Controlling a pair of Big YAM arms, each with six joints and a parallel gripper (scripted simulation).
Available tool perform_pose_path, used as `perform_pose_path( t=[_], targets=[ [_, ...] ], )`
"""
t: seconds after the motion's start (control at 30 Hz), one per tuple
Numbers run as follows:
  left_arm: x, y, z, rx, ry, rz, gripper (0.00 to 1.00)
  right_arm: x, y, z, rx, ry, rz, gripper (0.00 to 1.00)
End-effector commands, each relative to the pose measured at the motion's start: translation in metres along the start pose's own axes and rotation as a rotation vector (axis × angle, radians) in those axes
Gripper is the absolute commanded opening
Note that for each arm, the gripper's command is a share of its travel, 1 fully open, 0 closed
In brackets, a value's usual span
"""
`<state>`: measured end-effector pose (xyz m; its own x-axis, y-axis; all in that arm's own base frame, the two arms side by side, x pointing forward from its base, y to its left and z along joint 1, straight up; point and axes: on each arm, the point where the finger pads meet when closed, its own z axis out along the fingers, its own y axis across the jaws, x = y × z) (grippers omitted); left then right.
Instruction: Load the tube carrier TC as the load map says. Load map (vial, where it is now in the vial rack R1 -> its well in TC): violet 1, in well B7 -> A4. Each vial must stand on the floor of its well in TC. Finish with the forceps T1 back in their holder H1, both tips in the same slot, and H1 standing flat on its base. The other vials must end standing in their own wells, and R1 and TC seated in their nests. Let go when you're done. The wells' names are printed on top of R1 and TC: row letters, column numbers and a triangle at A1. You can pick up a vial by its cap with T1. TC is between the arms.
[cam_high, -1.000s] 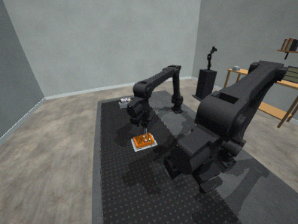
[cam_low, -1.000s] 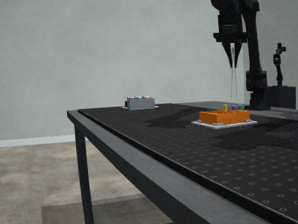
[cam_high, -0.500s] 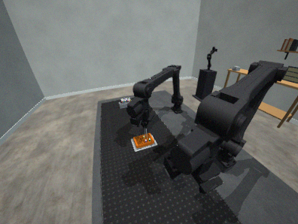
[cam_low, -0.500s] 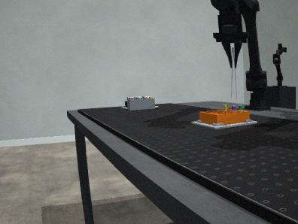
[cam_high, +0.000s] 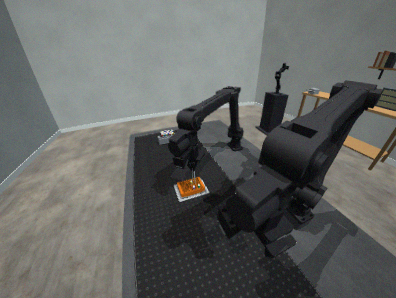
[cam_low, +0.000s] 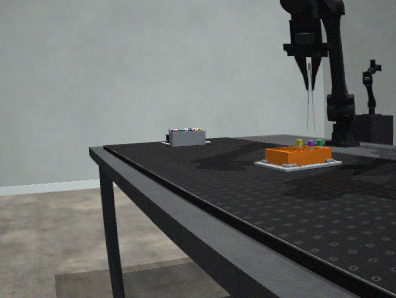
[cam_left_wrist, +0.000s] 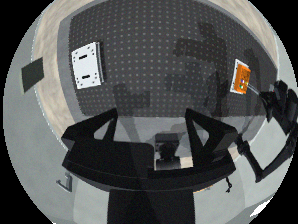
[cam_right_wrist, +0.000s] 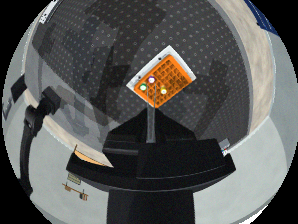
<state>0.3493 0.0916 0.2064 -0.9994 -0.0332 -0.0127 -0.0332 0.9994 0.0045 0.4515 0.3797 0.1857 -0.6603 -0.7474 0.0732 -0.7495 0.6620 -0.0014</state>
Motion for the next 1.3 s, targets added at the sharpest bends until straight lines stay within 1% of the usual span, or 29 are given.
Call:
perform_pose_path(
  t=[0.0, 0.2, 0.33, 1.27],
  targets=[
    [0.0009, -0.0044, 0.0083, 0.009, 0.027, 0.020, 1.00, -0.0064, -0.0075, -0.0475, 0.010, -0.090, 0.001, 0.11],
    [0.0009, -0.0044, 0.0083, 0.009, 0.027, 0.020, 1.00, -0.0063, -0.0077, -0.0475, 0.010, -0.090, 0.001, 0.11],
    [0.0009, -0.0044, 0.0083, 0.009, 0.027, 0.020, 1.00, -0.0062, -0.0077, -0.0474, 0.010, -0.090, 0.001, 0.08],
    [0.0009, -0.0044, 0.0083, 0.009, 0.027, 0.020, 1.00, -0.0063, -0.0081, -0.0474, 0.010, -0.091, 0.001, 0.07]
  ],
)
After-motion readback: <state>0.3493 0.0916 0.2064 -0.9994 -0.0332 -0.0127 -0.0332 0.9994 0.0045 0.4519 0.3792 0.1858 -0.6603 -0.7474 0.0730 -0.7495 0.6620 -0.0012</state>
